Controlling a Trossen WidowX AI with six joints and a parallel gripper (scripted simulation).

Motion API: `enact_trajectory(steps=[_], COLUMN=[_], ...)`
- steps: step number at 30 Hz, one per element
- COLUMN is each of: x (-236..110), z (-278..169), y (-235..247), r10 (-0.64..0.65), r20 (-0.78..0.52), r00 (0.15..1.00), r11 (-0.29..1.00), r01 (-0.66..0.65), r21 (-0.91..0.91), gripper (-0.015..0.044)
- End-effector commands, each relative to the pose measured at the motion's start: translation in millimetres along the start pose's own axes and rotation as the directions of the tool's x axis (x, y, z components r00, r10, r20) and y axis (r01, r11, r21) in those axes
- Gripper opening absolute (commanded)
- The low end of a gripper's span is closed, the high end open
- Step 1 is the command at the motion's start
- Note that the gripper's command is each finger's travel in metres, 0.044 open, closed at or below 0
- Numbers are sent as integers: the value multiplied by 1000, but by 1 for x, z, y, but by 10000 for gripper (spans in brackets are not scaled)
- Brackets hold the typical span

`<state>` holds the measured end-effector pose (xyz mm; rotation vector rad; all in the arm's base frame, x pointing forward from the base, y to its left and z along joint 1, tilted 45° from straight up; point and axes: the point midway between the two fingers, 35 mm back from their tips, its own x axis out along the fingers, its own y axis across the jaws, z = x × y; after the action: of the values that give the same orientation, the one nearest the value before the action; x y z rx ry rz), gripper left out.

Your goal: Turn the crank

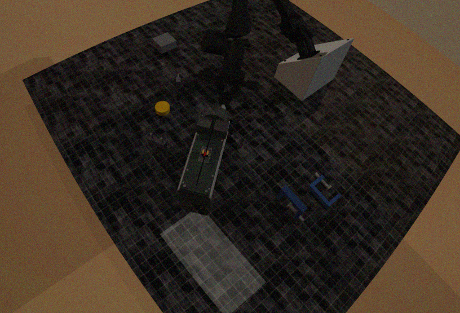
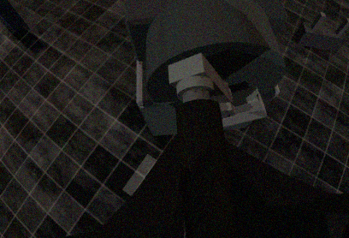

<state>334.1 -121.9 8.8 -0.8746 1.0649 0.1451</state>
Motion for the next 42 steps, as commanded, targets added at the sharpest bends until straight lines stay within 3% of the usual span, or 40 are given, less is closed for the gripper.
enact_trajectory(steps=[1, 42], x=[-4, -4], z=[3, 3], y=[-8, -13], r10=[-21, -21], r20=[10, 10], r00=[1000, 1000], r11=[1000, 1000], r01=[21, 21], r21=[2, 2], gripper=[0, 0])
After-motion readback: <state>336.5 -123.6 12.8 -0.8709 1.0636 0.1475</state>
